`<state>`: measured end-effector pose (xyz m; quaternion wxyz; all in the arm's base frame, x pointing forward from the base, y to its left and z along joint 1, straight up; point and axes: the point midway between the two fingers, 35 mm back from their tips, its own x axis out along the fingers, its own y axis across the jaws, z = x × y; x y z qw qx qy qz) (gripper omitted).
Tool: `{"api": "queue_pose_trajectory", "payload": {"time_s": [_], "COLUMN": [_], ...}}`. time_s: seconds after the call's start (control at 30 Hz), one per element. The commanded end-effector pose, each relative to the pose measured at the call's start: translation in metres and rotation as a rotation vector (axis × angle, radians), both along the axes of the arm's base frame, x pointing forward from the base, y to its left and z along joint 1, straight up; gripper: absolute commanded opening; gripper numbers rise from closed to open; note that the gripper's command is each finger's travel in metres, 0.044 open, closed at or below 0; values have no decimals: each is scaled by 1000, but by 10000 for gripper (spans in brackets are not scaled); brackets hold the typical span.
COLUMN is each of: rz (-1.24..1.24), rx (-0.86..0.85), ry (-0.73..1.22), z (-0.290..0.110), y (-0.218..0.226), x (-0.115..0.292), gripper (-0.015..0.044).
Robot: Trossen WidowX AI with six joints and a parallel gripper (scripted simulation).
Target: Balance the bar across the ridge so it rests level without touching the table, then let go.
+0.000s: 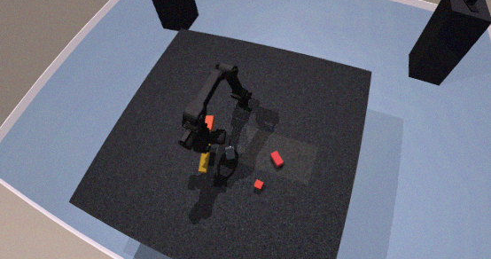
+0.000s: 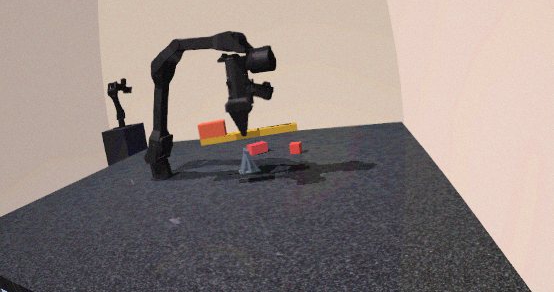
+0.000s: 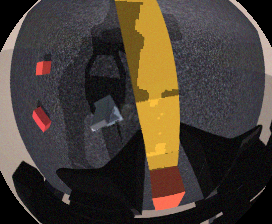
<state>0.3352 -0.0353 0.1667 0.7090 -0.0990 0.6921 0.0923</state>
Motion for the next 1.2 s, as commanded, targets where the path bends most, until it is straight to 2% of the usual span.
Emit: {"api": "queue_pose_trajectory", "payload": {"time_s": [0.0, 0.67, 1.17], "rz": [44, 247, 253], "rx": [4, 4, 4], "ry": [-1, 0, 0], "z": [1, 2, -15], "y": [15, 91, 95], "x": [0, -9, -9], "gripper": [0, 0, 0]}}
